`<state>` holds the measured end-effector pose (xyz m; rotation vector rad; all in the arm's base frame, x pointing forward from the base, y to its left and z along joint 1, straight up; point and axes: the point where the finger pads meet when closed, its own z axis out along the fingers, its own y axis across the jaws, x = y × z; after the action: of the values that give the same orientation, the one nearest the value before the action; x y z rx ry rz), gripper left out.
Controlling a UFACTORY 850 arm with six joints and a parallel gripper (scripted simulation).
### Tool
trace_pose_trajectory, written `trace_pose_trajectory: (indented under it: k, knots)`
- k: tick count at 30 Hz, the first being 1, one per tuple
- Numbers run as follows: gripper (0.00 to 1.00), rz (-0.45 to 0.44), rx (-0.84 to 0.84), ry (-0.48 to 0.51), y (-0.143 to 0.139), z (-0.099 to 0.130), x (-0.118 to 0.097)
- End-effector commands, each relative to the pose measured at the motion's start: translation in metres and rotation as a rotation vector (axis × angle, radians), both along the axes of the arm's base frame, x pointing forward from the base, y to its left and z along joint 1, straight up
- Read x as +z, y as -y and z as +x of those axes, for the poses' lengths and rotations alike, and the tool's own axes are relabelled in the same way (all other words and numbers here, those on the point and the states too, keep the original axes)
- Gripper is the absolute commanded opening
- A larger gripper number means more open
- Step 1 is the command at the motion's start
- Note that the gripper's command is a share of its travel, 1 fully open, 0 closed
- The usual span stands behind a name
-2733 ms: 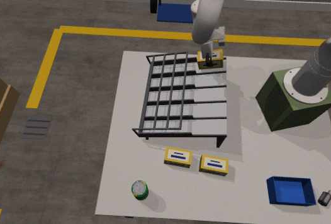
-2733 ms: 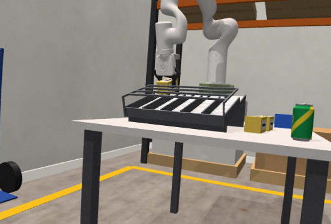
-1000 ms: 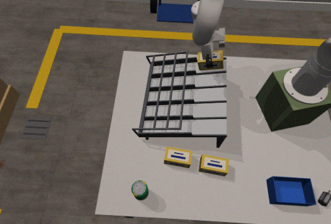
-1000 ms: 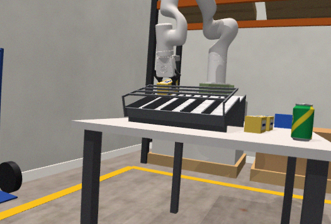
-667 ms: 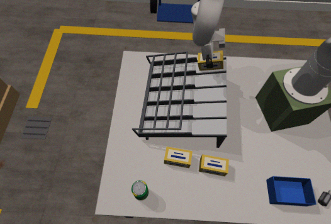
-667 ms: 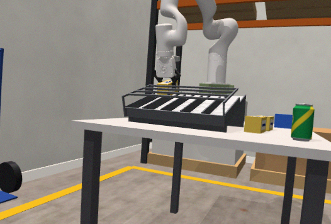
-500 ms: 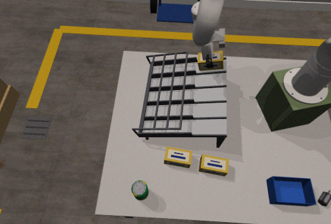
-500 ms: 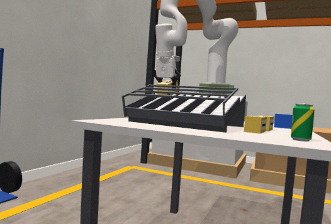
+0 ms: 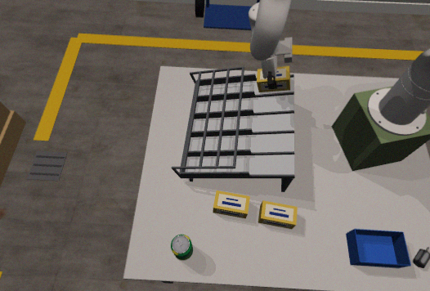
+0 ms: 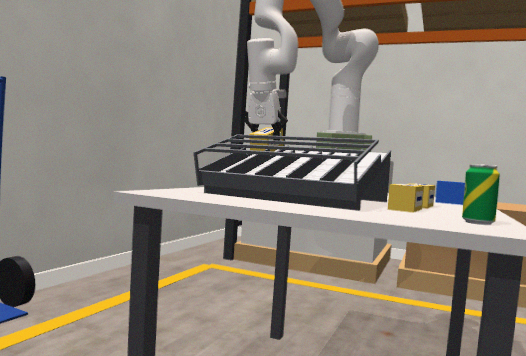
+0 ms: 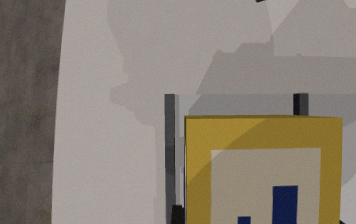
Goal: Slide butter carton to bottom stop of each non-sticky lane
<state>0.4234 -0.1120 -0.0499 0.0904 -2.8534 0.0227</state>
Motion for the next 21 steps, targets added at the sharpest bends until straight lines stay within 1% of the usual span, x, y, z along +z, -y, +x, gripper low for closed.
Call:
trace_pose_trajectory:
  k: [1, 2, 18, 21]
  knots:
    - [0.0, 0.0, 0.0, 0.001, 0.0002, 0.0008, 0.0005]
    - [0.0, 0.0, 0.0, 0.001, 0.0009, -0.0002, -0.0021]
    - [0.0, 0.0, 0.0, 0.001, 0.0009, -0.0002, -0.0021]
    - [0.0, 0.0, 0.0, 0.001, 0.0005, -0.0011, -0.0051]
